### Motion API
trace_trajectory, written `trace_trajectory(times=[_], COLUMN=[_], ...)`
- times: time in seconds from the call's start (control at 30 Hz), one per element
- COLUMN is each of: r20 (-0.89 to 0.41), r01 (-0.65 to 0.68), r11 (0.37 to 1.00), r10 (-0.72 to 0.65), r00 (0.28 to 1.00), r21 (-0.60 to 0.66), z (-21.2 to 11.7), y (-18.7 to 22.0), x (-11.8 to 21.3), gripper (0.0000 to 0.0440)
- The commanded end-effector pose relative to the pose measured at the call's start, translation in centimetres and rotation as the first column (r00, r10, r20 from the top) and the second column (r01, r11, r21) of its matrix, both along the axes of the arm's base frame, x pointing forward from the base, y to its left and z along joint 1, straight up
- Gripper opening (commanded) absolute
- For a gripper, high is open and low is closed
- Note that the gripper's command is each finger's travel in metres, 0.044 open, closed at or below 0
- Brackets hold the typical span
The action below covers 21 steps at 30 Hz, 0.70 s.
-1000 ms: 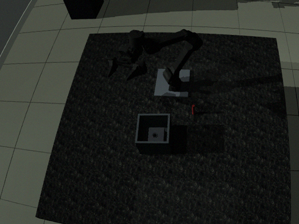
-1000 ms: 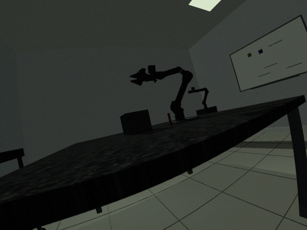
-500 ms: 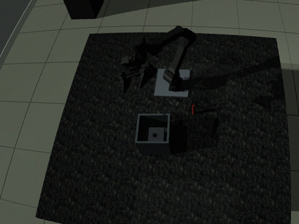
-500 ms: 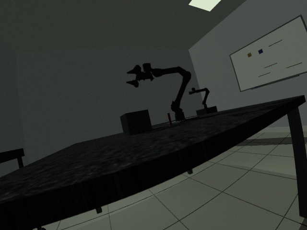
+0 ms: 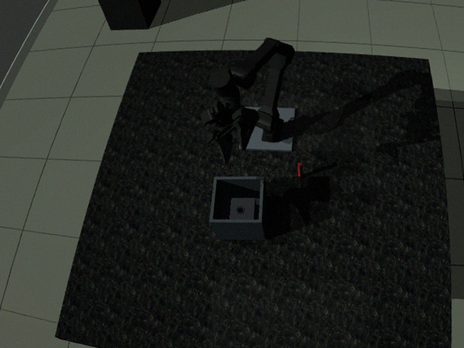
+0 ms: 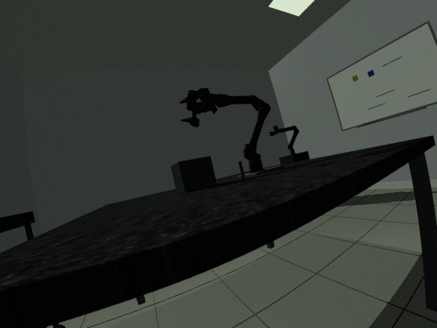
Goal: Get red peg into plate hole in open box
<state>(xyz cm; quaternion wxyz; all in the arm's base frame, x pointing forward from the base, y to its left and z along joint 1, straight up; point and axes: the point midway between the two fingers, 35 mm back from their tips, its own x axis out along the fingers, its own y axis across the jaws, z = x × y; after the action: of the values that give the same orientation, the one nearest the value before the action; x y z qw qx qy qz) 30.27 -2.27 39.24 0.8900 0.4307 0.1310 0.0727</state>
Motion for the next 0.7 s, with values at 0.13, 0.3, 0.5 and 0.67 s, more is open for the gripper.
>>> trace_trajectory(times=[0.13, 0.3, 0.5, 0.67], r20=[-0.150, -0.262, -0.404, -0.523], r01=[-0.043, -0.056, -0.051, -0.030], r11=[0.989, 0.973, 0.953, 0.939], r10=[0.064, 0.115, 0.174, 0.217], r00=[0.987, 0.958, 0.898, 0.824], r21=[0.140, 0.222, 0.299, 0.342], z=[-2.3, -4.3, -7.0, -9.4], y=[3.0, 5.1, 7.5, 9.4], x=[0.1, -0.3, -1.2, -2.3], gripper=[0.0440, 0.0440, 0.0440, 0.0440])
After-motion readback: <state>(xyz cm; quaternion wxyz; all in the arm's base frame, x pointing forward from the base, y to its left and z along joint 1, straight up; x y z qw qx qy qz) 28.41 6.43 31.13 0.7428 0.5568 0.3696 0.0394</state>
